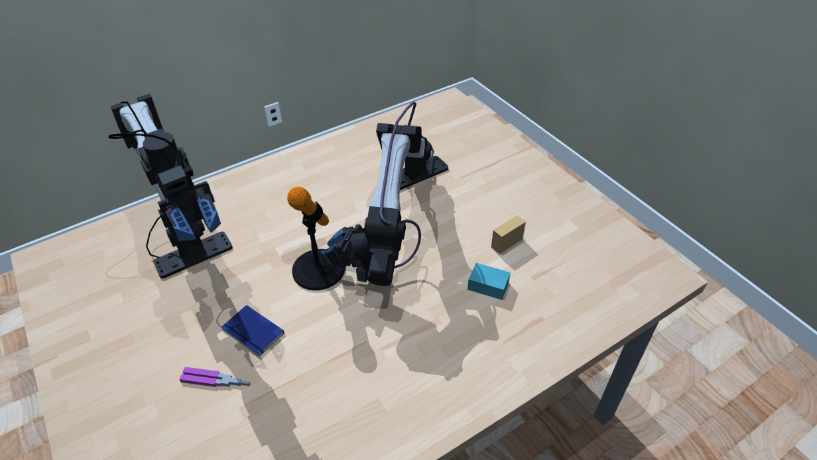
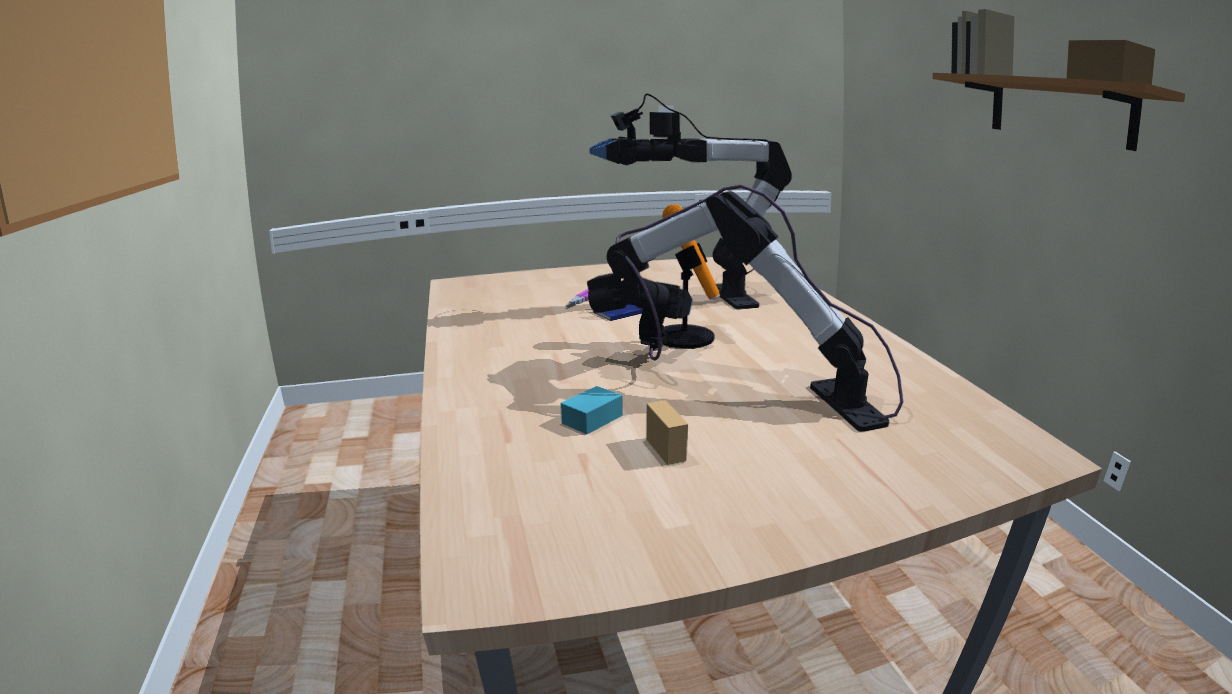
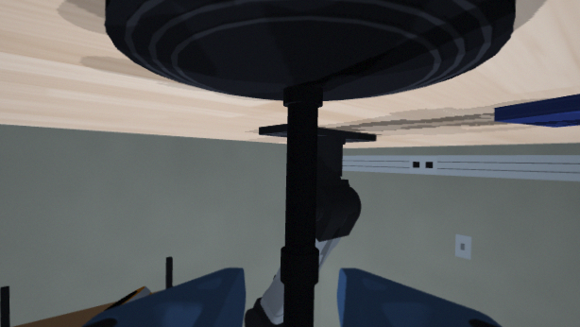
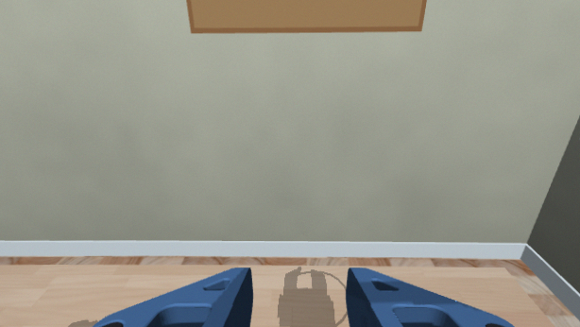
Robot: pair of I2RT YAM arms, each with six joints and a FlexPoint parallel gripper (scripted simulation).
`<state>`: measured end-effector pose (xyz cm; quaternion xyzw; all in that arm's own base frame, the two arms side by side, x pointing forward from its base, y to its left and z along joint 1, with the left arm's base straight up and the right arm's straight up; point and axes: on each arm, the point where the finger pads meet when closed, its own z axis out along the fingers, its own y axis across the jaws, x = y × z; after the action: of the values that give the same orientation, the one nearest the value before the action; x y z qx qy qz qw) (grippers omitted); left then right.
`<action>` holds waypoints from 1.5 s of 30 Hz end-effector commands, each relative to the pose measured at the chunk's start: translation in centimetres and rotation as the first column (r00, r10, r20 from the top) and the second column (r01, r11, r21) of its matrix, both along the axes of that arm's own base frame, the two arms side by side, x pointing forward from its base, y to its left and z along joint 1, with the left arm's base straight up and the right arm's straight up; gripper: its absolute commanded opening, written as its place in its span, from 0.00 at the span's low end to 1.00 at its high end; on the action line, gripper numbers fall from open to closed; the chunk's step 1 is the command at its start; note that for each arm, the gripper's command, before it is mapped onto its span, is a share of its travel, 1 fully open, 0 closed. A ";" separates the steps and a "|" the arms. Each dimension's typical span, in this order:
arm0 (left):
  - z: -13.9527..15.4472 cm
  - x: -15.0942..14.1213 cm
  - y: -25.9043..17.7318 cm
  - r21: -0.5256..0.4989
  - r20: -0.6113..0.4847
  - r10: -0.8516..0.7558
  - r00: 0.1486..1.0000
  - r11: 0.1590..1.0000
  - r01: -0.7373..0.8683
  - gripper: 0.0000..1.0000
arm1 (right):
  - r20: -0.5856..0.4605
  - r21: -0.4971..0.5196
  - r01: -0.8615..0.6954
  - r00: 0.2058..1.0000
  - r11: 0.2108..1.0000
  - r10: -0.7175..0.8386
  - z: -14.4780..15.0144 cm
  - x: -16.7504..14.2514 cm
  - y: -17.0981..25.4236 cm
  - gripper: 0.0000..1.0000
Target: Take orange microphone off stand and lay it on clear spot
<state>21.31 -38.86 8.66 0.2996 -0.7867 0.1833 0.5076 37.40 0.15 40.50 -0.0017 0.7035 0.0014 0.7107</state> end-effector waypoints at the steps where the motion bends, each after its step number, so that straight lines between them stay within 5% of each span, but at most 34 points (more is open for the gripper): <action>1: 2.6 -0.5 -0.8 -0.051 0.047 0.002 0.999 0.999 0.000 0.32 | 0.030 -0.003 0.013 0.999 1.000 -0.013 1.6 -0.4 -0.5 0.32; 38: 1.8 -2.3 -3.1 -0.070 0.062 0.024 0.998 0.997 -0.020 0.32 | 0.030 -0.003 0.013 0.999 1.000 -0.013 1.6 -0.4 -0.5 0.32; 39: 1.5 -1.9 -2.7 -0.062 0.053 0.038 0.998 0.997 -0.034 0.00 | 0.030 -0.003 0.013 0.999 1.000 -0.013 1.6 -0.4 -0.5 0.32; 45: 1.9 -1.5 -2.9 -0.075 0.069 0.040 0.997 0.997 -0.035 0.00 | 0.030 -0.003 0.013 0.999 1.000 -0.013 1.6 -0.4 -0.5 0.32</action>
<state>18.67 -41.63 7.46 0.3018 -0.7879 0.1914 0.5014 37.40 0.15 40.50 -0.0017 0.7035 0.0014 0.7107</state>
